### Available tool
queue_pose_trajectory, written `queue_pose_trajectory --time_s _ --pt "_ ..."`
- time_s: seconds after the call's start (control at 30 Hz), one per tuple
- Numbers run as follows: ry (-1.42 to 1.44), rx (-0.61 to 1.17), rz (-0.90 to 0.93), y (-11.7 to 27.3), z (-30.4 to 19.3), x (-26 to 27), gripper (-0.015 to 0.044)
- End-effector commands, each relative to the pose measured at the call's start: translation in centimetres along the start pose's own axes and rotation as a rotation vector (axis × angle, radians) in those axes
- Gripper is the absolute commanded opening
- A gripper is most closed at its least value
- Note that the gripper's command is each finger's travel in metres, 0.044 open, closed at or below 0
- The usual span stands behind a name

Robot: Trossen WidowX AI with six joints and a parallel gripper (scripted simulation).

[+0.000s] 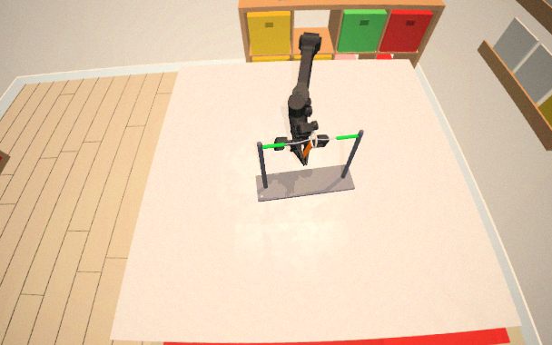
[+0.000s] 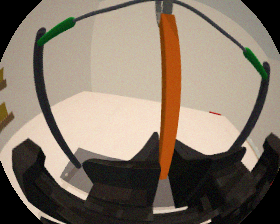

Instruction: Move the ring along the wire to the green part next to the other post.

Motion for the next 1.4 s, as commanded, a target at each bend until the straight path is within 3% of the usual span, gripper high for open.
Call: queue_pose_trajectory --time_s 0.0,0.53,1.37 --pt "0.097 0.028 0.004 0.5 0.4 -0.6 -0.015" --pt "0.233 0.032 0.011 0.5 0.2 -0.8 -0.015" --pt "-0.036 0.028 0.017 0.6 -1.7 4.4 -0.015"
Point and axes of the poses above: the point midway between the two fingers, 35 mm back from their tips, its own y axis back along the fingers, its own x axis across the jaws, z = x × y, the point moved 6 cm from there along y, back along the fingers, and after that the axes turned 13 degrees about -y, right-handed, at the moved point
